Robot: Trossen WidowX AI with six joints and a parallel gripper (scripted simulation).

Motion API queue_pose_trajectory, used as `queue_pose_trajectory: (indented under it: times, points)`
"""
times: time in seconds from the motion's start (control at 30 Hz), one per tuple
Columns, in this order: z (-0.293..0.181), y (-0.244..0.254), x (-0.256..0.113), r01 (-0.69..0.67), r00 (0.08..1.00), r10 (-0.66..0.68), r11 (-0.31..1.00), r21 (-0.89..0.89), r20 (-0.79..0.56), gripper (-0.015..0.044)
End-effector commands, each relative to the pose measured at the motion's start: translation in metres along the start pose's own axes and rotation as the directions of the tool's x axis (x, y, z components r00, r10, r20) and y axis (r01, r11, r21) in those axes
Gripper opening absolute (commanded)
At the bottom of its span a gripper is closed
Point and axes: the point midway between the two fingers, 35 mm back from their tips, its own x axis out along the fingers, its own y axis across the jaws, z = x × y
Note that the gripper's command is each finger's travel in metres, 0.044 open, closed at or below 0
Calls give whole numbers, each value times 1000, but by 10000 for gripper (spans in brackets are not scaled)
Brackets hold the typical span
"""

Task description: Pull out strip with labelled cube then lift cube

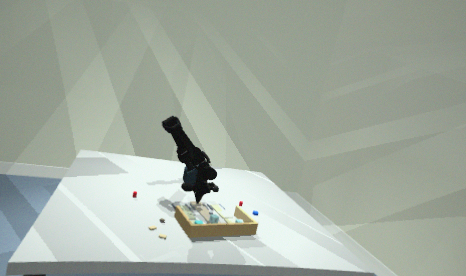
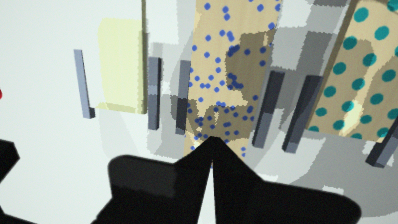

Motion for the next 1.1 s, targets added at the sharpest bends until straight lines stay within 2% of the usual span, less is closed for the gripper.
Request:
queue_pose_trajectory:
  times: [0.0, 1.07]
  points:
    - [-15, 0, 7, 2, 1000, -3, 1000, -15, -30, 0]
    - [-60, 1, 6, 2, 999, -3, 1000, -17, -33, 0]
